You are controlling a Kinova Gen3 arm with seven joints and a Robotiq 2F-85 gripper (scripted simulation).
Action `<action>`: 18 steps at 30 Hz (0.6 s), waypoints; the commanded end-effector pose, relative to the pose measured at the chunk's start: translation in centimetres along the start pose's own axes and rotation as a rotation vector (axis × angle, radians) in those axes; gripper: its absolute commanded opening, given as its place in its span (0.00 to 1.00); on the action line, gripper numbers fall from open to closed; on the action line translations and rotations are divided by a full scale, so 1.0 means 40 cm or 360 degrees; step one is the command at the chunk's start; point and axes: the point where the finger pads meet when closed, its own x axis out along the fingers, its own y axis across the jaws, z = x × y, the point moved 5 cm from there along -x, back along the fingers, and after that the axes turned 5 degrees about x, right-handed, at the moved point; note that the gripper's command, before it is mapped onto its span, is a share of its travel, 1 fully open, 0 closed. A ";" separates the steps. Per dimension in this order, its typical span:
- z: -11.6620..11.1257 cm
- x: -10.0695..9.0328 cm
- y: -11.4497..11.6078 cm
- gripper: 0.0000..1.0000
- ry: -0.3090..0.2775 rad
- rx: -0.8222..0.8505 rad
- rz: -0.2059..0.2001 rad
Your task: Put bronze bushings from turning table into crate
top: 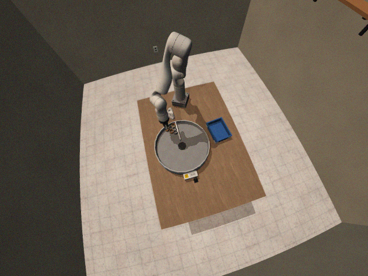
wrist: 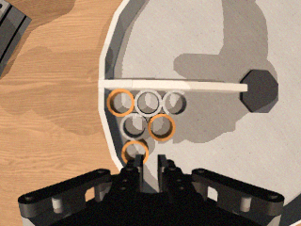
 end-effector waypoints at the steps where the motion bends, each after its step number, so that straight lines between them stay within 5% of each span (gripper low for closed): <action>1: 0.004 0.022 -0.009 0.14 0.0002 0.0012 -0.0016; 13: 0.004 0.022 -0.009 0.14 0.0002 0.0012 -0.0016; 18: 0.006 0.058 -0.010 0.14 0.0002 0.0016 -0.0016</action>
